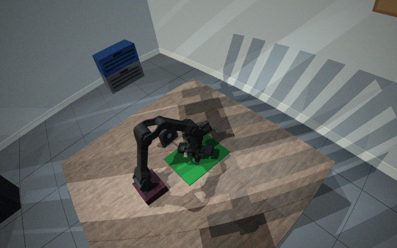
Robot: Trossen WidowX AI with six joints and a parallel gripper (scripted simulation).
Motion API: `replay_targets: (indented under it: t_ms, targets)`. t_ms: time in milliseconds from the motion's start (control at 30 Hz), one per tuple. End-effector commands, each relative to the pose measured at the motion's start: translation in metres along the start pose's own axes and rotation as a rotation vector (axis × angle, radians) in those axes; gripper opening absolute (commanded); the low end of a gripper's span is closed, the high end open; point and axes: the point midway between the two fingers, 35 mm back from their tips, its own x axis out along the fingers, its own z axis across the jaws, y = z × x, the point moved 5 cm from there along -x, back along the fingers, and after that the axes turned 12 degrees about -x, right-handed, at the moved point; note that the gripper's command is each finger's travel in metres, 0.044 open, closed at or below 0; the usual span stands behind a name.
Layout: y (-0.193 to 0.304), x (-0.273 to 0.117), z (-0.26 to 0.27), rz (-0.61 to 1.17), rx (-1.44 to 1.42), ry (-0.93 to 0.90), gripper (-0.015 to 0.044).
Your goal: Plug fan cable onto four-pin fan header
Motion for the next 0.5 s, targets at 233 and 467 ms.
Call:
replay_targets:
  t_ms: [233, 467]
  targets:
    - [-0.001, -0.050, 0.000, 0.004, -0.004, -0.001, 0.0000]
    - [-0.003, -0.049, 0.002, 0.004, 0.118, 0.000, 0.0000]
